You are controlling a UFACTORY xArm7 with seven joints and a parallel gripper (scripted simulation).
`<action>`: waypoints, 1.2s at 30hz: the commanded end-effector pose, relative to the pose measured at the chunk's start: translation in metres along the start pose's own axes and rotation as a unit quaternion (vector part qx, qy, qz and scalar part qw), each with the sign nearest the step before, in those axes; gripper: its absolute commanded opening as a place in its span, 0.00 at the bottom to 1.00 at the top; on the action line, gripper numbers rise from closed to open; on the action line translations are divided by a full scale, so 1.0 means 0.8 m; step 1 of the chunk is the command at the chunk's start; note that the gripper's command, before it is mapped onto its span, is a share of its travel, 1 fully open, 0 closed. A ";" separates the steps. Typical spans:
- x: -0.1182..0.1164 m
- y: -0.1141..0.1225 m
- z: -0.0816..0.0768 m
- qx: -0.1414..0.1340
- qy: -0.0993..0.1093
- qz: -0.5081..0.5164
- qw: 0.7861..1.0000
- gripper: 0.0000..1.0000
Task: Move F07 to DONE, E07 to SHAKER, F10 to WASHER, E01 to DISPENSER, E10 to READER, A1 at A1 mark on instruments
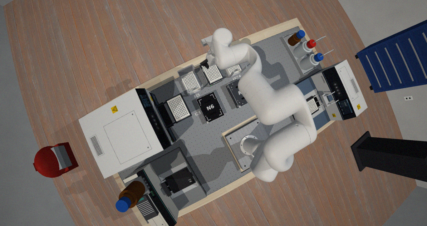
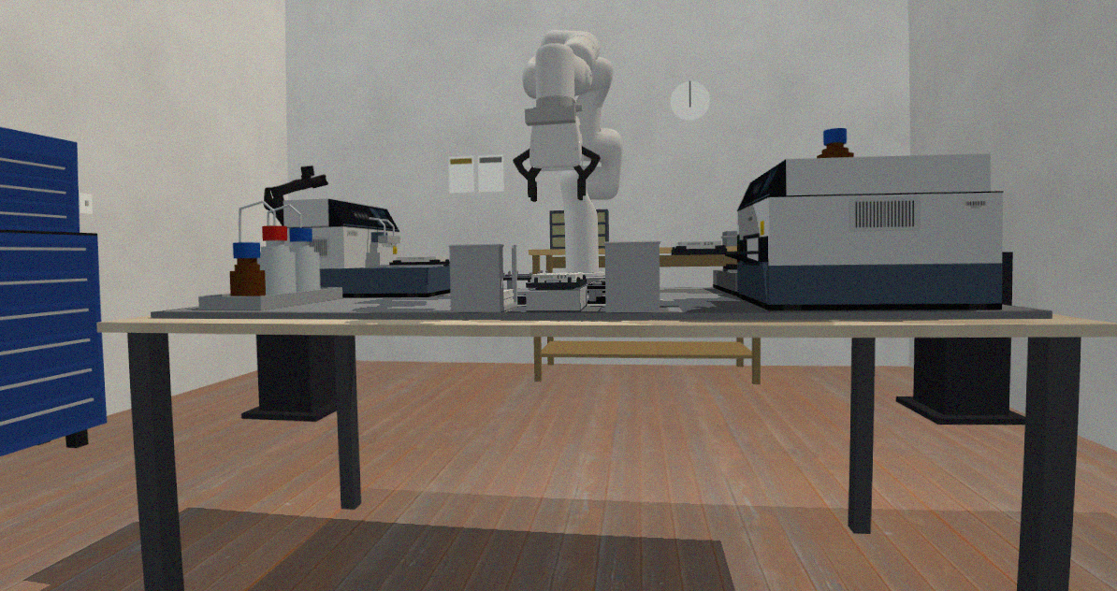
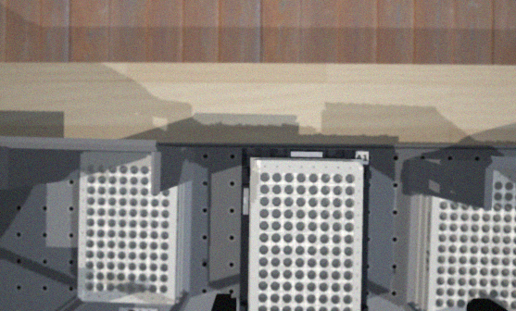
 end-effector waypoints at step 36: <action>0.050 0.113 -0.002 0.003 0.001 -0.120 0.993 1.00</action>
Point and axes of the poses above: the point where the finger pads meet when closed, its own z axis out along the fingers, its own x axis across the jaws, y = z × x, the point moved 2 cm from there along -z, back along the fingers, and after that the axes turned 14 degrees about -z, right-handed, at the moved point
